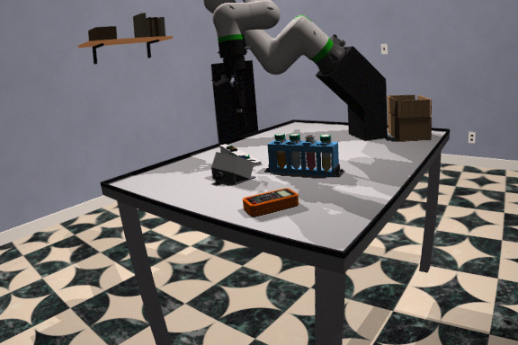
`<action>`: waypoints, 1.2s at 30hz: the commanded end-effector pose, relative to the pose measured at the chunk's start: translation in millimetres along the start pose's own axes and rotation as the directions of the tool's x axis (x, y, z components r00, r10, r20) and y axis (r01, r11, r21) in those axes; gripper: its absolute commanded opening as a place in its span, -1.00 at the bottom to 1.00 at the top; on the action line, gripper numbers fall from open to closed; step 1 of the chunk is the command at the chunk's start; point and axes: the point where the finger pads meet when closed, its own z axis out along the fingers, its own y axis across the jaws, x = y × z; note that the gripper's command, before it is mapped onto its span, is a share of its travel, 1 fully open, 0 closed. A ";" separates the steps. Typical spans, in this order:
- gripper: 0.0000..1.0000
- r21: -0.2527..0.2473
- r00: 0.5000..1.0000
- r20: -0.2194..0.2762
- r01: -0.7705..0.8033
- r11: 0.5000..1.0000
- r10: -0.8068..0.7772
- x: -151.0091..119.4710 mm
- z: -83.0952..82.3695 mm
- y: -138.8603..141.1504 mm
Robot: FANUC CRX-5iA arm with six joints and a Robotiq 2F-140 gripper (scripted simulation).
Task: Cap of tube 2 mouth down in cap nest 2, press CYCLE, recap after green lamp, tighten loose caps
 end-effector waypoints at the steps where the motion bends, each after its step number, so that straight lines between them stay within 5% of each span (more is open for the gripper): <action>1: -0.80 -0.002 0.961 -0.048 -0.272 0.962 0.271 -3.2 9.5 -26.1; 7: -0.80 0.006 0.903 -0.048 -0.427 0.904 0.426 -6.6 14.2 -41.6; 9: -0.80 0.013 0.827 -0.050 -0.560 0.828 0.560 -9.9 19.0 -57.2; 22: -0.80 0.013 0.827 -0.050 -0.560 0.828 0.560 -26.7 42.5 -134.2; 31: -0.80 0.013 0.827 -0.050 -0.560 0.828 0.560 -27.1 43.1 -136.3; 36: -0.80 0.013 0.827 -0.050 -0.560 0.828 0.560 -26.3 58.0 -136.1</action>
